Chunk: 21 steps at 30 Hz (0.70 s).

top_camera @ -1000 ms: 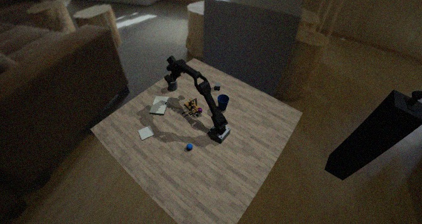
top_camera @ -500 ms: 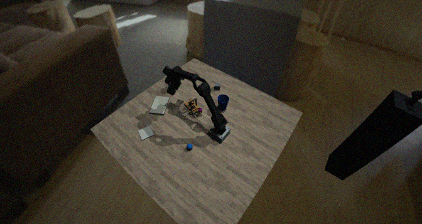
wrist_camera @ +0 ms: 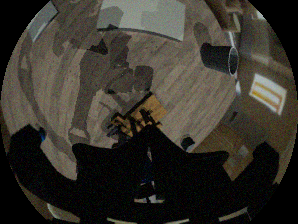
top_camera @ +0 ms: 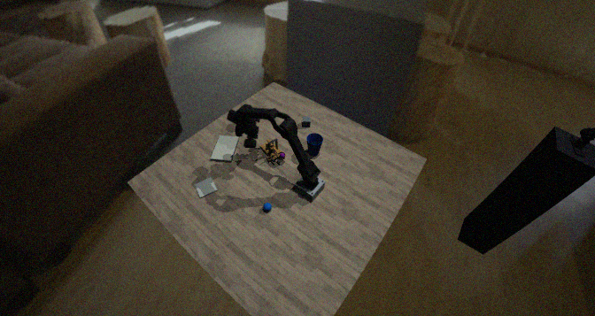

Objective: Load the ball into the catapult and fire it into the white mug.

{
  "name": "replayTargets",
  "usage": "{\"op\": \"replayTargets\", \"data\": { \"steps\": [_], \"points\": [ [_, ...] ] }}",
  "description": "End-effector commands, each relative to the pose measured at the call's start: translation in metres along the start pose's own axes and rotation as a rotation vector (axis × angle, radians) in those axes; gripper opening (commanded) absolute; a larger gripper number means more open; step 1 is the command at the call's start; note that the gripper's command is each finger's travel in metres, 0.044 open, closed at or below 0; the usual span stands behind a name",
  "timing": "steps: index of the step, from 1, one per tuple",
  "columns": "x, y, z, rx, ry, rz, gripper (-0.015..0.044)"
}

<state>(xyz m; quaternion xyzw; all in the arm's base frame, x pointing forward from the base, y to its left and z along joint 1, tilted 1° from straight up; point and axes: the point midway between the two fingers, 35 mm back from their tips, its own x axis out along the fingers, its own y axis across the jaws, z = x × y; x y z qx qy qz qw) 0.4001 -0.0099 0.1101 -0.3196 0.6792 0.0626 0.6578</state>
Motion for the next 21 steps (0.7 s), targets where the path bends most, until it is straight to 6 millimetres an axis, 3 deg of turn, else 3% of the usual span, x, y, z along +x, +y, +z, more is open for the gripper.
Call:
{"op": "replayTargets", "data": {
  "steps": [1, 21],
  "points": [
    [-0.001, 0.016, -0.014, -0.116, 0.061, -0.012, 0.0000],
    [0.001, 0.080, -0.088, -0.710, 0.397, -0.035, 0.0000]
  ]
}}
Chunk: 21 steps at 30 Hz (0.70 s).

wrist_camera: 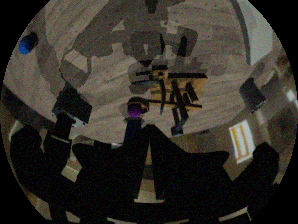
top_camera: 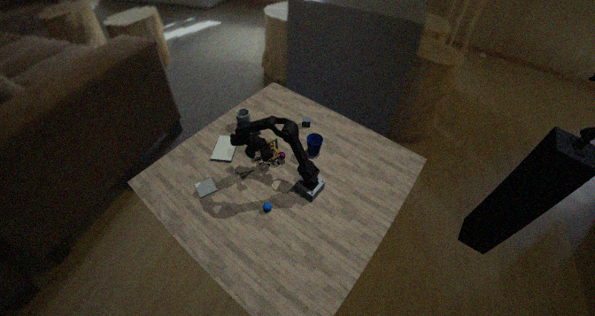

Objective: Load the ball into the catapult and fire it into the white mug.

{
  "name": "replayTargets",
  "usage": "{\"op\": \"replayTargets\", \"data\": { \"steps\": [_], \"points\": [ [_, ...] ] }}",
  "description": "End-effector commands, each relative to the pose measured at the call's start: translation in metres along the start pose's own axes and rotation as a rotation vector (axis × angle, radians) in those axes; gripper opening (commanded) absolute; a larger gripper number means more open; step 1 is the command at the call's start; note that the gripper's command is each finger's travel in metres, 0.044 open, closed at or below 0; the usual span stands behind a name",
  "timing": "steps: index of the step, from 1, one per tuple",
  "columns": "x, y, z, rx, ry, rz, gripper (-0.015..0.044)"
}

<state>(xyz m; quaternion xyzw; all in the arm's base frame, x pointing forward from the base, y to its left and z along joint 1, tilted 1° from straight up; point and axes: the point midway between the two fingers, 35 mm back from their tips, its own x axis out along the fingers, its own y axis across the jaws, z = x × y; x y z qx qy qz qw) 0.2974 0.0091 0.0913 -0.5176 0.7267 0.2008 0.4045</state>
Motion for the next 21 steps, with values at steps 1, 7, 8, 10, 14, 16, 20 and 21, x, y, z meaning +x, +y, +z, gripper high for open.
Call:
{"op": "replayTargets", "data": {
  "steps": [1, 7, 8, 10, 14, 16, 20, 21],
  "points": [
    [0.001, 0.016, -0.009, -0.122, 0.066, -0.012, 0.0000],
    [0.002, 0.026, -0.013, -0.198, 0.109, -0.014, 0.0000],
    [0.002, 0.026, -0.013, -0.198, 0.109, -0.014, 0.0000],
    [0.003, 0.026, -0.013, -0.198, 0.109, -0.014, 0.0000],
    [0.007, 0.026, -0.009, -0.198, 0.109, -0.014, 0.0000],
    [0.010, 0.026, -0.006, -0.198, 0.109, -0.014, 0.0000],
    [0.015, 0.026, -0.002, -0.198, 0.109, -0.014, 0.0000],
    [0.016, 0.026, -0.001, -0.198, 0.109, -0.014, 0.0000]
  ]
}}
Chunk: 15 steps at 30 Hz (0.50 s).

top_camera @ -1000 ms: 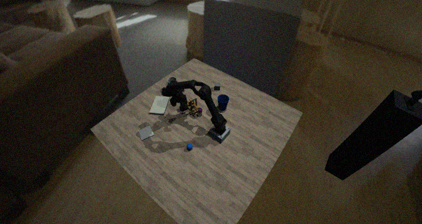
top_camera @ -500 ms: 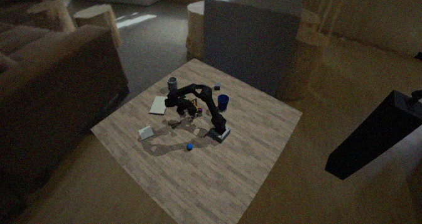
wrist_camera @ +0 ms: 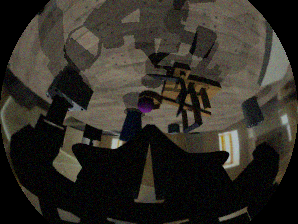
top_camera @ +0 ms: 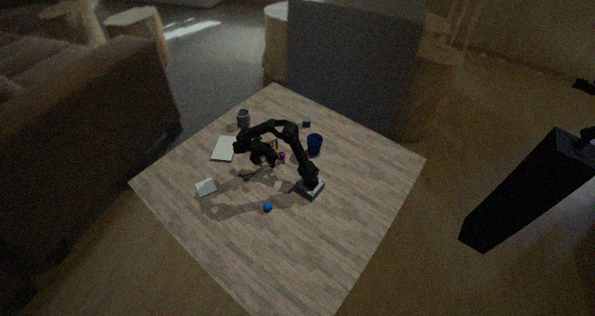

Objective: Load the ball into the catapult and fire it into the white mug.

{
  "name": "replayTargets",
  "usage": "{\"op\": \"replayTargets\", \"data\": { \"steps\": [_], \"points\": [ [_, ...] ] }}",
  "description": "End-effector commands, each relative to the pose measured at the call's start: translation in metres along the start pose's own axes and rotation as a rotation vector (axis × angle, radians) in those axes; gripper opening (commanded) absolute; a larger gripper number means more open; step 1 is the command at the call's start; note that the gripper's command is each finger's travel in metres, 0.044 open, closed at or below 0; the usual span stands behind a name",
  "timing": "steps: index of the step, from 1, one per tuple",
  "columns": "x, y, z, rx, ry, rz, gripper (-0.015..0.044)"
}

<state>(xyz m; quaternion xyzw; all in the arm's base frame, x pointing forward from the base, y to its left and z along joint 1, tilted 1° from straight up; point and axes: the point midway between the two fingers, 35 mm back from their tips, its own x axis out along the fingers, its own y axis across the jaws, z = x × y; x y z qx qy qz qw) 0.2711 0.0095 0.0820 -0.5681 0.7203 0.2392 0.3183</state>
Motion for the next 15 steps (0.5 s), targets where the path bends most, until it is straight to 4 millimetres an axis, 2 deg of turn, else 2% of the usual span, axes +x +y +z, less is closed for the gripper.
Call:
{"op": "replayTargets", "data": {
  "steps": [1, 15],
  "points": [
    [0.006, 0.000, 0.005, -0.009, 0.008, 0.000, 0.0000],
    [0.022, -0.002, 0.022, -0.009, 0.008, 0.000, 0.0000]
  ]
}}
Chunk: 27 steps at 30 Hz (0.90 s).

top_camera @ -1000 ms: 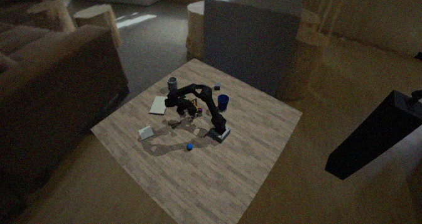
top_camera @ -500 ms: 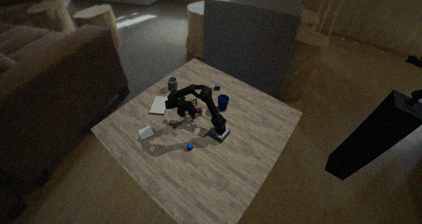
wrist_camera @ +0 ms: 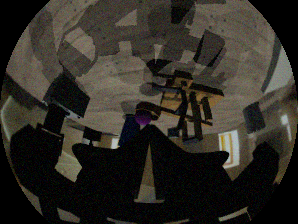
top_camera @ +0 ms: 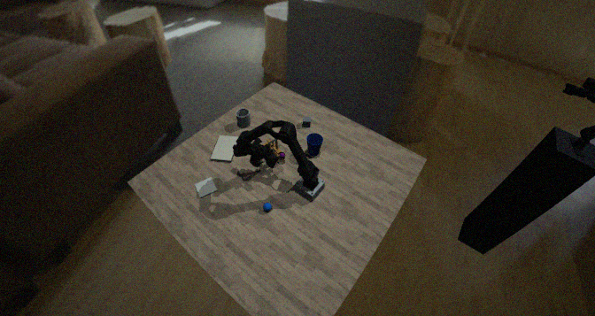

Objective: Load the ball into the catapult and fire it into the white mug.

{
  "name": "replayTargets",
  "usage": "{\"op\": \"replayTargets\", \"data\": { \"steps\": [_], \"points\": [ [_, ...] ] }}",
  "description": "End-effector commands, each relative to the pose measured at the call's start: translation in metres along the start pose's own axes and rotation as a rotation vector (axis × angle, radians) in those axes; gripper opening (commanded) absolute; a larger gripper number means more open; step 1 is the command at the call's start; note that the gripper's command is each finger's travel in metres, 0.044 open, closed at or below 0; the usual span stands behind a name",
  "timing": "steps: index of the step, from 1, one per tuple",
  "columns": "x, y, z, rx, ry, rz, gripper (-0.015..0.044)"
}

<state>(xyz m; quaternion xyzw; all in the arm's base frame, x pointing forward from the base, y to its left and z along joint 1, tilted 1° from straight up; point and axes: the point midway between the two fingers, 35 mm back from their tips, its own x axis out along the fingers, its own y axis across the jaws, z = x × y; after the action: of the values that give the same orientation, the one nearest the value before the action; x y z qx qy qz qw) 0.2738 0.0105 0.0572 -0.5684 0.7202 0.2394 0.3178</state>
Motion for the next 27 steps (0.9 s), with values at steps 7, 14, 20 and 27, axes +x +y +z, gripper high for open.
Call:
{"op": "replayTargets", "data": {
  "steps": [7, 14, 20, 27],
  "points": [
    [0.013, 0.000, 0.012, -0.008, 0.007, 0.000, 0.0000],
    [0.022, 0.000, 0.020, -0.008, 0.007, 0.000, 0.0000],
    [0.029, 0.000, 0.026, -0.008, 0.007, 0.001, 0.0000],
    [0.038, 0.001, 0.034, -0.008, 0.007, 0.001, 0.0000]
  ]
}}
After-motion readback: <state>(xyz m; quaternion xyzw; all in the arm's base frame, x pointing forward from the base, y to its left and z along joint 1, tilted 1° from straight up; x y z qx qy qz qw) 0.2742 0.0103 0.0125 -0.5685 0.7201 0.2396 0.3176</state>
